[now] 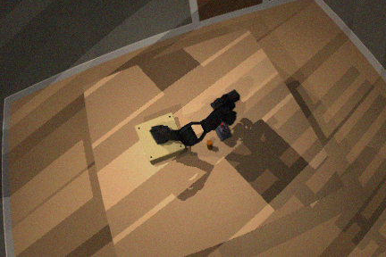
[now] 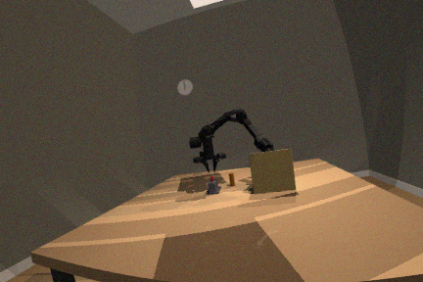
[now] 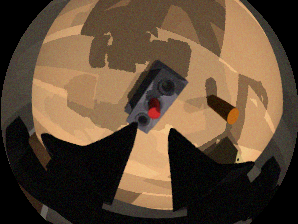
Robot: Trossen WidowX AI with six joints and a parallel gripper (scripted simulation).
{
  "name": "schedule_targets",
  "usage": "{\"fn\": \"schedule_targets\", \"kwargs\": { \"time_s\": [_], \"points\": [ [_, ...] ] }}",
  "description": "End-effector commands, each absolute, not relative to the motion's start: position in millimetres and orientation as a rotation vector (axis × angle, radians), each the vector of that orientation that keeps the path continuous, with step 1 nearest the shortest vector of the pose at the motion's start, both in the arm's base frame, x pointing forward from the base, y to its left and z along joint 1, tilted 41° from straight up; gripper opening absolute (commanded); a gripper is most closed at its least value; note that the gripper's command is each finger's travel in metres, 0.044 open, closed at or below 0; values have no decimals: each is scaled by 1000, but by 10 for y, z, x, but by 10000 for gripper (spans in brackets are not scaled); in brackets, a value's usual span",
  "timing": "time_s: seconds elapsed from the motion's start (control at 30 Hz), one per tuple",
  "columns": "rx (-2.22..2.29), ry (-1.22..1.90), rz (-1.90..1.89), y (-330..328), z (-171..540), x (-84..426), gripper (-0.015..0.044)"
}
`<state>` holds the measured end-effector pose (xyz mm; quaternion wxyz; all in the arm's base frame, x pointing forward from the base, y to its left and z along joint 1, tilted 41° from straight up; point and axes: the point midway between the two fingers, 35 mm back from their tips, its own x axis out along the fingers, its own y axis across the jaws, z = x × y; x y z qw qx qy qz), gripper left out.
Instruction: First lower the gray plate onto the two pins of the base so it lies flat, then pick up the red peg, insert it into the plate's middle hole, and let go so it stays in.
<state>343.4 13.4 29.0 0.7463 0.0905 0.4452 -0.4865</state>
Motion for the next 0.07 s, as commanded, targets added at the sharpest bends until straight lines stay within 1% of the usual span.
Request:
{"fn": "schedule_targets", "kwargs": {
  "time_s": [0.0, 0.03],
  "points": [
    [200, 970, -1065, 155, 315, 3431, 150],
    [200, 970, -1065, 159, 319, 3429, 150]
  ]
}}
